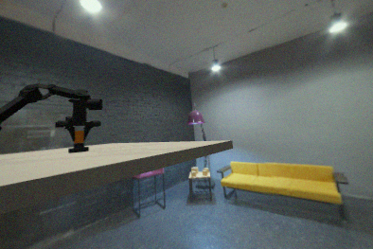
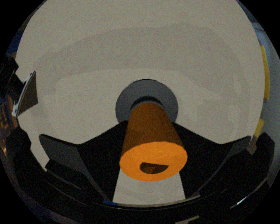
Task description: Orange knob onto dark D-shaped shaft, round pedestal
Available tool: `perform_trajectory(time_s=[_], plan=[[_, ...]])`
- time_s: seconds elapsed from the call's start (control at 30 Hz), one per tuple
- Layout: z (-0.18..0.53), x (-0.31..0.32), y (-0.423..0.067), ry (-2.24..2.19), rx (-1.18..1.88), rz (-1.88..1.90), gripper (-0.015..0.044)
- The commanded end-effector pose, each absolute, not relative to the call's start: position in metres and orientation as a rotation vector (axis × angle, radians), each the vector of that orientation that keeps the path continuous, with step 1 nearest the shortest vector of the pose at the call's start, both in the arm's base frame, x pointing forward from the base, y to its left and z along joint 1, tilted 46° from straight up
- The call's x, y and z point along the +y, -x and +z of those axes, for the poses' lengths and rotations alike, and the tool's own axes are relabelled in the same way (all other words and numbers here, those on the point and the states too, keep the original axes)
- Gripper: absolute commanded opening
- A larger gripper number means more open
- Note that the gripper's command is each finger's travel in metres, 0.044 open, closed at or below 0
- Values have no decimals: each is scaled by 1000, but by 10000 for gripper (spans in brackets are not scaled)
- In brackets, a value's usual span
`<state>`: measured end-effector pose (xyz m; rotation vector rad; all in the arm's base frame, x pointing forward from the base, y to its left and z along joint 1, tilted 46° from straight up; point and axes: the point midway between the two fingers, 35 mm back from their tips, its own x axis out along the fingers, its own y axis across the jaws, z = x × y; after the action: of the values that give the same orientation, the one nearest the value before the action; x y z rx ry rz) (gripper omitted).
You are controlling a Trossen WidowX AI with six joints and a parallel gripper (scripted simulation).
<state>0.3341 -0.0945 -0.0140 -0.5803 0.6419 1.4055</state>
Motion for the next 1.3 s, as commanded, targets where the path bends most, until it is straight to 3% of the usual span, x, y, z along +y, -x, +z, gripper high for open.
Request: perform_trajectory(time_s=[0.0,0.23,0.8,1.13,1.27], plan=[[-15,-93,-335,574,640,1400,0],[-14,-94,-334,580,642,1406,0],[-14,-94,-334,580,642,1406,440],[-13,-95,-334,580,642,1406,440],[13,-125,-336,582,645,1404,440]])
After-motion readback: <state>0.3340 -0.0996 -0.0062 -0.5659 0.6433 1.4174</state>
